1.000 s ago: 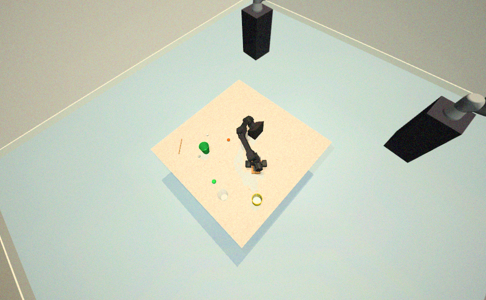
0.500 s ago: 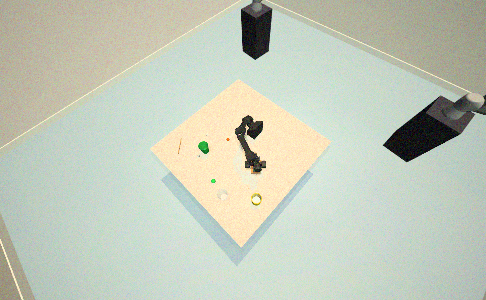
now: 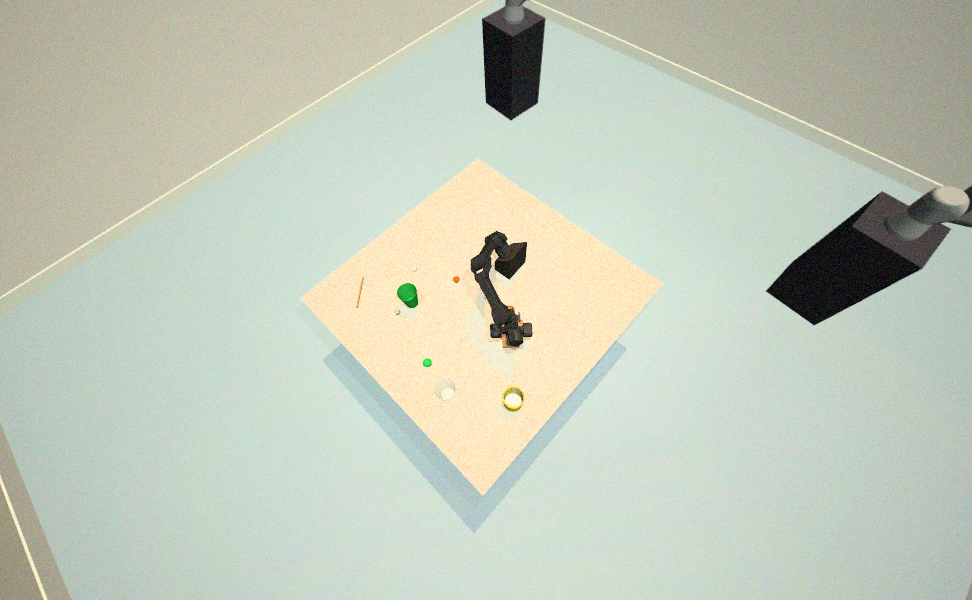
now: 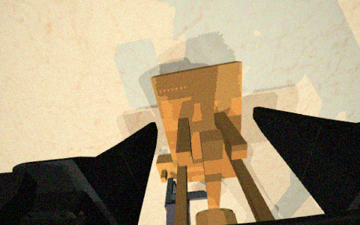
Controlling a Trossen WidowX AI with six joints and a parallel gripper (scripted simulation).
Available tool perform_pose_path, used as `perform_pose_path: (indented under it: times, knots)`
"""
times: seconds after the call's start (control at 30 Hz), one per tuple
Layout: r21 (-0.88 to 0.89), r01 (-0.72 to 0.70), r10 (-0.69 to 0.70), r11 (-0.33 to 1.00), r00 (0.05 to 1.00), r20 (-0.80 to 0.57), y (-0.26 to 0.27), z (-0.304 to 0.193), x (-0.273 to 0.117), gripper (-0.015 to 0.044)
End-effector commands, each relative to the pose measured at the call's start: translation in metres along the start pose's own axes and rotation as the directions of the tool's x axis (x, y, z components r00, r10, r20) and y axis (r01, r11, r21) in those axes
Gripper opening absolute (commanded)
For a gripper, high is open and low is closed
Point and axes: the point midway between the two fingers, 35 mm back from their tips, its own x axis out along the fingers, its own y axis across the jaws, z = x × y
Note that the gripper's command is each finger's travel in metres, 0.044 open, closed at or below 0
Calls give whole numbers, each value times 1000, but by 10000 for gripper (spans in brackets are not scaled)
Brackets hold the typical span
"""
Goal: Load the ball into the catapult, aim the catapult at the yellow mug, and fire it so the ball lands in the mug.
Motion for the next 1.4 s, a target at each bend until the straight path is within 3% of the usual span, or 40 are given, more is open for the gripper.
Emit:
perform_pose_path:
  times: [0.0, 0.23, 0.47, 0.63, 1.37]
  knots:
    - [0, 0, 0, 1000, 1000, 1, 0, 0, 0, 361]
    - [0, 0, 0, 1000, 1000, 1, 0, 0, 0, 177]
    - [0, 0, 0, 1000, 1000, 1, 0, 0, 0, 131]
    - [0, -3, 3, 1000, 1000, 1, 1, 1, -48, 0]
    - [-9, 1, -1, 1000, 1000, -2, 1, 1, -25, 0]
